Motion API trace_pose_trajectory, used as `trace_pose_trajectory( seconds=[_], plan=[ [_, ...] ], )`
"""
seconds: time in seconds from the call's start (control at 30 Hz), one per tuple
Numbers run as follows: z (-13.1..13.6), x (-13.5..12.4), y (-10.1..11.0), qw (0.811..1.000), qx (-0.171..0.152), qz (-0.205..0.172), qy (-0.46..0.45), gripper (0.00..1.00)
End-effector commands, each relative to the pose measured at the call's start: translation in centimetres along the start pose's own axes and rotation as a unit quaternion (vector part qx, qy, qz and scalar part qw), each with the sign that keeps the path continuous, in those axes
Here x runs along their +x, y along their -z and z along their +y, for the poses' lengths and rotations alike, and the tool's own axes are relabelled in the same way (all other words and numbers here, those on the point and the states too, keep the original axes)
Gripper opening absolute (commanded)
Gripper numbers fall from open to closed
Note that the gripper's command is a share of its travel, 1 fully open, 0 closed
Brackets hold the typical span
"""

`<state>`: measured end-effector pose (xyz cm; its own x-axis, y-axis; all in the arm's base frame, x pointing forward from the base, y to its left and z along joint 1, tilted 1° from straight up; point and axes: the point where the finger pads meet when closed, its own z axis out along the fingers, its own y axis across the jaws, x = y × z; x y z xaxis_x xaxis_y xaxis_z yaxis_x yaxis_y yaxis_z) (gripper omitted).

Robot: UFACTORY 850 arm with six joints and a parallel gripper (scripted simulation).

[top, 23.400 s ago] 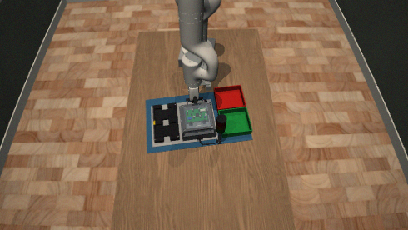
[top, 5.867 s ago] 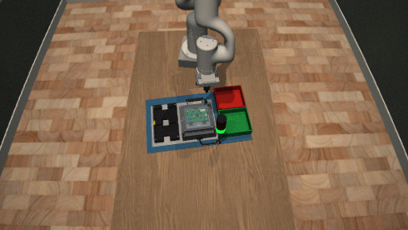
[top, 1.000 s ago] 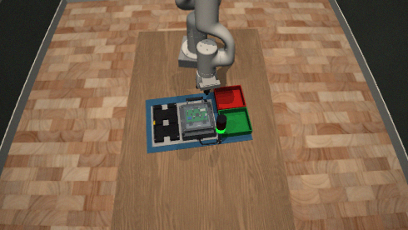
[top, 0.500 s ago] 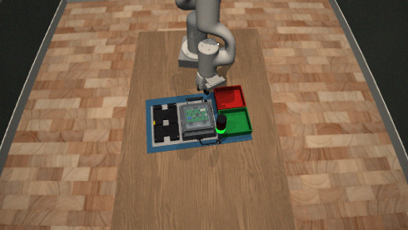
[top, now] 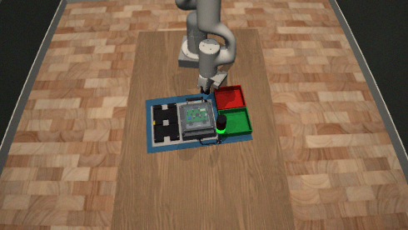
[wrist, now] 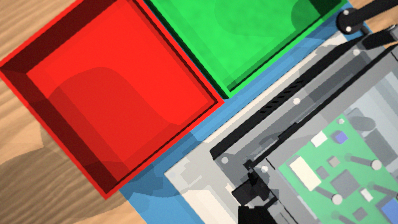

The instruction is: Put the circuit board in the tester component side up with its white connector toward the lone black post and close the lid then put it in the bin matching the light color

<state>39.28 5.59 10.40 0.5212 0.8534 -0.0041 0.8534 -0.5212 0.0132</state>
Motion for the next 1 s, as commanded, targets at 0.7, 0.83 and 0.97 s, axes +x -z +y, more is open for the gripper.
trace_pose_trajectory(
  seconds=[0.7,0.83,0.97],
  plan=[
    [0.06,0.05,0.05,0.946,0.007,0.015,0.324,0.00],
    [0.06,0.05,0.05,0.943,0.007,0.015,0.331,0.00],
    [0.06,0.05,0.05,0.941,0.007,0.015,0.338,0.00]
  ],
)
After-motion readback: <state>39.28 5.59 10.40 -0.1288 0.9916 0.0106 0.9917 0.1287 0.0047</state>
